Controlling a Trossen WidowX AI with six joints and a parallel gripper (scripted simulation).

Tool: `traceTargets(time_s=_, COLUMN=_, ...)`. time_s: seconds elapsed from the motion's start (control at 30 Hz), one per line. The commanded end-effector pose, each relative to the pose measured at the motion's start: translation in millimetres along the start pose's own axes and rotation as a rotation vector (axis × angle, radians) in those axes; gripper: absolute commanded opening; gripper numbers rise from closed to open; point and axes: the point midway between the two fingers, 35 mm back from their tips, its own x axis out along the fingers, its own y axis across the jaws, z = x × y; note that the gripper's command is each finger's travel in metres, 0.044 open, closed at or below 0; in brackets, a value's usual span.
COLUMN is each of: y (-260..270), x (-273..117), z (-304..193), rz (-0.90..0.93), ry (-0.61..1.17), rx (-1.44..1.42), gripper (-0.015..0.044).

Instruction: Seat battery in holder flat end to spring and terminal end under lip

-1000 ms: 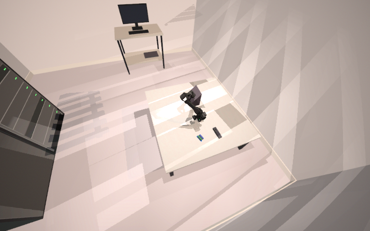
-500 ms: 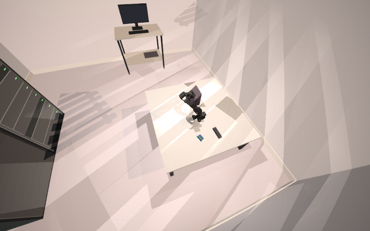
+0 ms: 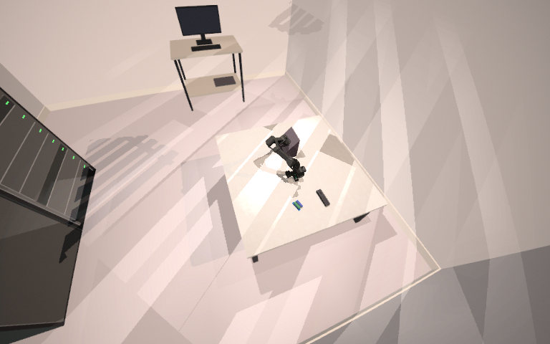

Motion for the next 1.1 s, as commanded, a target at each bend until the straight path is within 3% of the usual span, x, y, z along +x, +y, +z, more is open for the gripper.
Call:
traceTargets(time_s=0.0, y=-1.0, x=0.3, z=-4.4, rz=-0.001, ry=-0.003, rx=-0.001, gripper=0.0072)
traceTargets(time_s=1.07, y=-1.1, x=0.3, z=-11.7, rz=0.001, ry=-0.017, rx=-0.002, gripper=0.0072)
